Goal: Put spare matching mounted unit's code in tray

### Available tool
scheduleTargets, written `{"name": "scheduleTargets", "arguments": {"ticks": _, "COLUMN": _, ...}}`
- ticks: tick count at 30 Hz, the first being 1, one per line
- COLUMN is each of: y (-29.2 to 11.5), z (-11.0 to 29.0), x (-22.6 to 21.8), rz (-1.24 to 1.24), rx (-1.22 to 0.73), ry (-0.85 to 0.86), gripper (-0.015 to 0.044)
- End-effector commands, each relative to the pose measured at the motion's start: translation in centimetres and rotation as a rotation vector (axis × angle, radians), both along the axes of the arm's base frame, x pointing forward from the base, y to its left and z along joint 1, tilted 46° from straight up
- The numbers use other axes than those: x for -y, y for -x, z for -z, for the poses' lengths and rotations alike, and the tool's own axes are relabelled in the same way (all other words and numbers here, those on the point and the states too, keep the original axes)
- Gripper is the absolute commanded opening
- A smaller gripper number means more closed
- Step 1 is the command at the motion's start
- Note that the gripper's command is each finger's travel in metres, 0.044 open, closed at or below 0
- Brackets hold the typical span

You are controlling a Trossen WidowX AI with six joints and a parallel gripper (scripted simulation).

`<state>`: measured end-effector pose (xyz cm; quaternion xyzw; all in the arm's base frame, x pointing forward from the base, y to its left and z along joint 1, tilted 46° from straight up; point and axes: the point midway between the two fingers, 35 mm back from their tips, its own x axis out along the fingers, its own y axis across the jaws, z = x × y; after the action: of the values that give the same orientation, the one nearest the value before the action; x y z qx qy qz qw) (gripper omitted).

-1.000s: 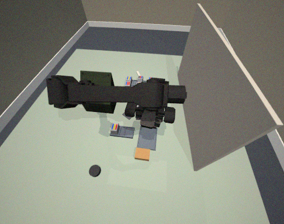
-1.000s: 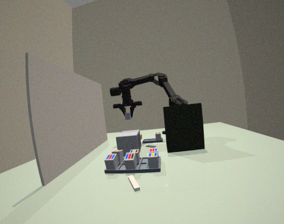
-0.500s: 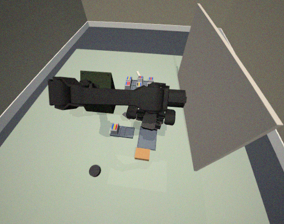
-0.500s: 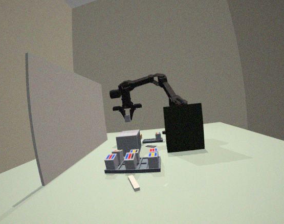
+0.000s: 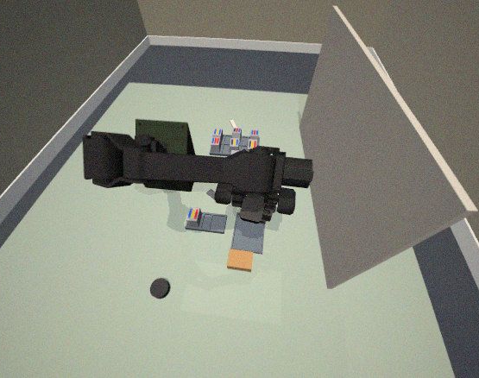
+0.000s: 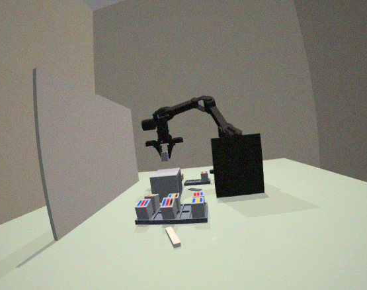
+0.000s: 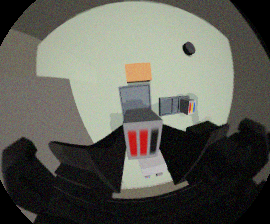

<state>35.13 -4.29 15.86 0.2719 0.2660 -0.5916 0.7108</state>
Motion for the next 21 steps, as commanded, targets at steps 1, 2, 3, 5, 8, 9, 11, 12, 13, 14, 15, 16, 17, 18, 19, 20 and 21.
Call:
{"name": "scheduleTargets", "arguments": {"ticks": 1, "y": -0.1, "z": 0.4, "x": 0.1, "rz": -0.004, "rx": -0.005, "ry": -0.003, "gripper": 0.0}}
{"name": "scheduleTargets", "arguments": {"ticks": 2, "y": -0.1, "z": 0.4, "x": 0.2, "rz": -0.004, "rx": -0.005, "ry": -0.003, "gripper": 0.0}}
{"name": "scheduleTargets", "arguments": {"ticks": 3, "y": -0.1, "z": 0.5, "x": 0.3, "rz": -0.004, "rx": -0.005, "ry": -0.003, "gripper": 0.0}}
{"name": "scheduleTargets", "arguments": {"ticks": 5, "y": -0.2, "z": 0.7, "x": 0.4, "rz": -0.004, "rx": -0.005, "ry": -0.004, "gripper": 0.0}}
{"name": "scheduleTargets", "arguments": {"ticks": 8, "y": -0.3, "z": 0.9, "x": 0.6, "rz": -0.004, "rx": -0.005, "ry": -0.004, "gripper": 0.0}}
{"name": "scheduleTargets", "arguments": {"ticks": 9, "y": -0.3, "z": 1.0, "x": 0.7, "rz": -0.004, "rx": -0.005, "ry": -0.004, "gripper": 0.0}}
{"name": "scheduleTargets", "arguments": {"ticks": 11, "y": -0.4, "z": 1.1, "x": 0.8, "rz": -0.004, "rx": -0.005, "ry": -0.004, "gripper": 0.0}}
{"name": "scheduleTargets", "arguments": {"ticks": 12, "y": -0.4, "z": 1.2, "x": 0.9, "rz": -0.004, "rx": -0.005, "ry": -0.004, "gripper": 0.0}}
{"name": "scheduleTargets", "arguments": {"ticks": 13, "y": -0.4, "z": 1.2, "x": 1.0, "rz": -0.004, "rx": -0.005, "ry": -0.004, "gripper": 0.0}}
{"name": "scheduleTargets", "arguments": {"ticks": 14, "y": -0.4, "z": 1.3, "x": 1.0, "rz": -0.004, "rx": -0.005, "ry": -0.004, "gripper": 0.0}}
{"name": "scheduleTargets", "arguments": {"ticks": 15, "y": -0.5, "z": 1.4, "x": 1.1, "rz": -0.004, "rx": -0.005, "ry": -0.005, "gripper": 0.0}}
{"name": "scheduleTargets", "arguments": {"ticks": 16, "y": -0.5, "z": 1.5, "x": 1.2, "rz": -0.004, "rx": -0.005, "ry": -0.005, "gripper": 0.0}}
{"name": "scheduleTargets", "arguments": {"ticks": 17, "y": -0.5, "z": 1.5, "x": 1.2, "rz": -0.004, "rx": -0.005, "ry": -0.005, "gripper": 0.0}}
{"name": "scheduleTargets", "arguments": {"ticks": 18, "y": -0.5, "z": 1.6, "x": 1.3, "rz": -0.004, "rx": -0.005, "ry": -0.005, "gripper": 0.0}}
{"name": "scheduleTargets", "arguments": {"ticks": 19, "y": -0.6, "z": 1.7, "x": 1.4, "rz": -0.004, "rx": -0.005, "ry": -0.005, "gripper": 0.0}}
{"name": "scheduleTargets", "arguments": {"ticks": 20, "y": -0.6, "z": 1.7, "x": 1.4, "rz": -0.004, "rx": -0.005, "ry": -0.005, "gripper": 0.0}}
{"name": "scheduleTargets", "arguments": {"ticks": 21, "y": -0.6, "z": 1.8, "x": 1.5, "rz": -0.004, "rx": -0.005, "ry": -0.005, "gripper": 0.0}}
